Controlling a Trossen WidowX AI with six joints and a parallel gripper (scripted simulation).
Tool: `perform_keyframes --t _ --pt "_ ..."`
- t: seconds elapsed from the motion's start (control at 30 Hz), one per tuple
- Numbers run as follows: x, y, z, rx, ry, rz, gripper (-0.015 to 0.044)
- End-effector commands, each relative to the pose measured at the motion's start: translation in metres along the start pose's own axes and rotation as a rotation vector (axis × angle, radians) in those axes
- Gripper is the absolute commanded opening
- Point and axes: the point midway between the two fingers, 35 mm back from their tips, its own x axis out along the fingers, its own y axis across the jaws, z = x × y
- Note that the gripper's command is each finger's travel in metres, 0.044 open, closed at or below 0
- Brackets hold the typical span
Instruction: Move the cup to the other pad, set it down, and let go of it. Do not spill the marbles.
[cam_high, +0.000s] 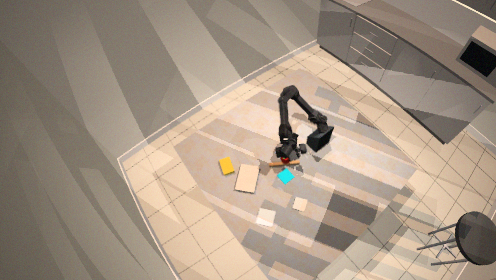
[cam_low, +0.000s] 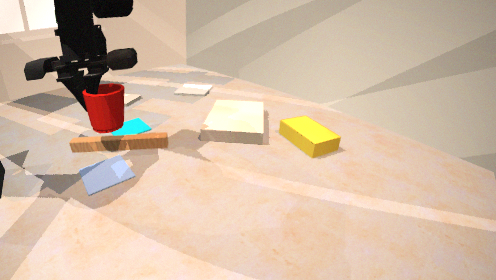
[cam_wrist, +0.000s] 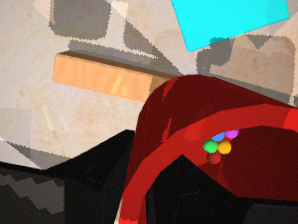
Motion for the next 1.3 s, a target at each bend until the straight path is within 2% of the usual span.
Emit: perform_keyframes --t 0.0,1.27 --pt "-0.001 -0.001 0.011 -0.002 -0.002 0.001 0.0000" --pt "-0.004 -0.010 0.080 0.000 -0.005 0.000 0.0000"
